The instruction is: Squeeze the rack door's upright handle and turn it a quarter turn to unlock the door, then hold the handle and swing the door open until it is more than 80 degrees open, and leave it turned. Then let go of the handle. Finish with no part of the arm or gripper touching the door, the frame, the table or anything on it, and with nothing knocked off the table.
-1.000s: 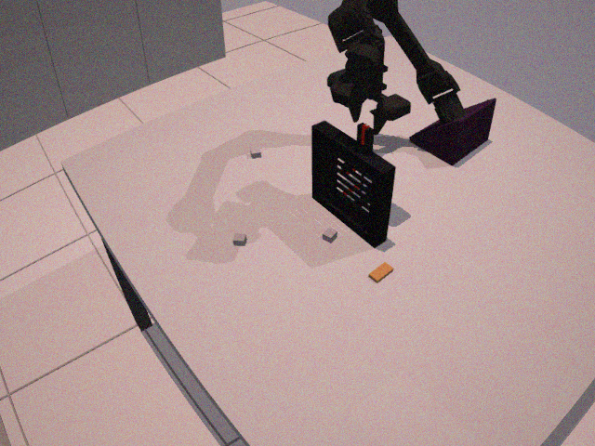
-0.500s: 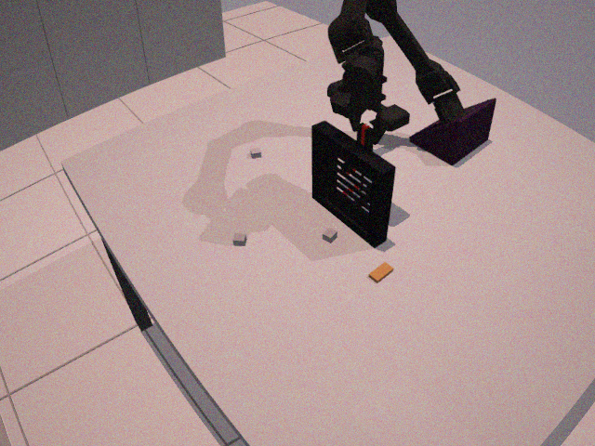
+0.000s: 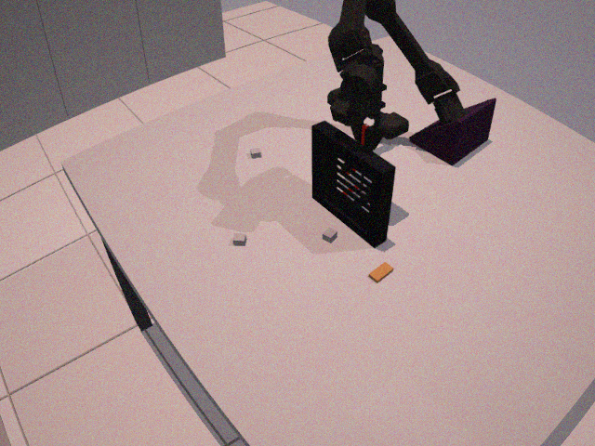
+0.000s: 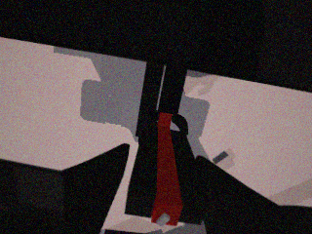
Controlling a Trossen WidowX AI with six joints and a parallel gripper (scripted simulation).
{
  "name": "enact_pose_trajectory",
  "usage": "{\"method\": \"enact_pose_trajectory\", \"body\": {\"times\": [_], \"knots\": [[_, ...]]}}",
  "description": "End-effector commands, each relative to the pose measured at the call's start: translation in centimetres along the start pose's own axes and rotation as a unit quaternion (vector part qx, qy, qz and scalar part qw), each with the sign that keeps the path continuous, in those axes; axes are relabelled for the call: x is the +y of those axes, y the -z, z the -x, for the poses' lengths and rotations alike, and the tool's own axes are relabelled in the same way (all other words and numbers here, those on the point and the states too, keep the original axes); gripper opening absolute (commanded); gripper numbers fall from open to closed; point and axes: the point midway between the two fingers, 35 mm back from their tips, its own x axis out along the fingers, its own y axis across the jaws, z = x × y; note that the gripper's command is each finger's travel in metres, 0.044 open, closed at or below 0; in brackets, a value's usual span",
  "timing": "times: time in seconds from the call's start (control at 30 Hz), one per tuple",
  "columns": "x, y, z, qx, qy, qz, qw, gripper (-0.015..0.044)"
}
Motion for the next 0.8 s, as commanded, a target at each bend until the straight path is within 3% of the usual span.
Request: {"method": "enact_pose_trajectory", "body": {"times": [0.0, 0.03, 0.47, 0.63, 0.77], "knots": [[-0.09, 0.01, -0.19, 0.0, 0.002, 0.001, 1.0, 0.0128], [-0.09, 0.01, -0.19, 0.0, 0.002, 0.001, 1.0, 0.0102], [-0.09, 0.01, -0.19, 0.0, 0.002, 0.001, 1.0, 0.0015], [-0.09, 0.01, -0.19, 0.0, 0.002, -0.015, 1.0, 0.0013], [-0.09, 0.01, -0.19, -0.001, 0.002, -0.109, 0.994, 0.0013]]}}
